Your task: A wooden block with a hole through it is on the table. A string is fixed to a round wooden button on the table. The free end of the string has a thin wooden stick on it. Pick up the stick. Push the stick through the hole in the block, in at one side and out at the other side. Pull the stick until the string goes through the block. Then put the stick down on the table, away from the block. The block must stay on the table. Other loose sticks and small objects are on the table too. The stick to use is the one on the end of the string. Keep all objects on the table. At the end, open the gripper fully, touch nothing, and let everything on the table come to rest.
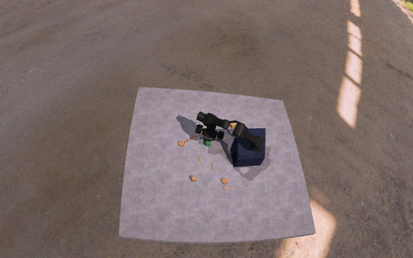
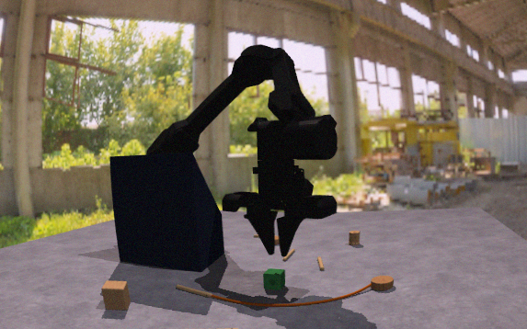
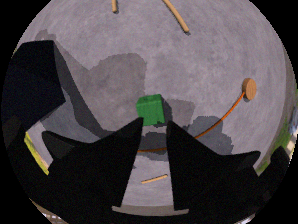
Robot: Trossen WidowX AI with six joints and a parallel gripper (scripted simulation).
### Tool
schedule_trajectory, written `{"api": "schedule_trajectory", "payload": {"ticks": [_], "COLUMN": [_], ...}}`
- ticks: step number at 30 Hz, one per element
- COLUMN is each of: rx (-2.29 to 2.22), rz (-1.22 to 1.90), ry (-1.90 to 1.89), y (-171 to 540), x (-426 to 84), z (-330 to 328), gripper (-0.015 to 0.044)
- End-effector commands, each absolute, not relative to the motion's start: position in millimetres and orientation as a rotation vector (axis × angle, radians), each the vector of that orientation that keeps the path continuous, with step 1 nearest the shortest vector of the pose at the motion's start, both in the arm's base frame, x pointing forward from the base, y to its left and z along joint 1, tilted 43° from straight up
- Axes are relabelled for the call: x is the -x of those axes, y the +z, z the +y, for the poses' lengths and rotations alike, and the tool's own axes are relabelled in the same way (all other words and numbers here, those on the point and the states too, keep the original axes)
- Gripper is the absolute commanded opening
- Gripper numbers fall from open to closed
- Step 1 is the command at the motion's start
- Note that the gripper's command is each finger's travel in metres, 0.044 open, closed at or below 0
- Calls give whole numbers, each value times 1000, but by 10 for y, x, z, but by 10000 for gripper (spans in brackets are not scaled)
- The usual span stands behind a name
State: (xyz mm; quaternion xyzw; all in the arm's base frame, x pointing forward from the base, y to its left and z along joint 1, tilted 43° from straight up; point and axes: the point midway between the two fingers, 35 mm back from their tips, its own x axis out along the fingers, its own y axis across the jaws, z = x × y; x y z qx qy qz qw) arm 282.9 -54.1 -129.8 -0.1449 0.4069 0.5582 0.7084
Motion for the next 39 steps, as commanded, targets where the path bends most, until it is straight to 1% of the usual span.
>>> {"api": "schedule_trajectory", "payload": {"ticks": [1, 2, 4, 13, 29, 32, 39], "rx": [322, 322, 322, 322, 322, 196, -400], "rz": [903, 903, 903, 903, 903, 996, 1363], "ry": [1239, 1239, 1239, 1239, 1239, 1158, 710], "y": [-1298, -1298, -1298, -1298, -1298, -1319, -1415], "x": [-2829, -2829, -2829, -2829, -2829, -2796, -2636], "z": [-541, -541, -541, -541, -541, -570, -695], "gripper": [210, 236, 237, 1, 0, 79, 263]}}
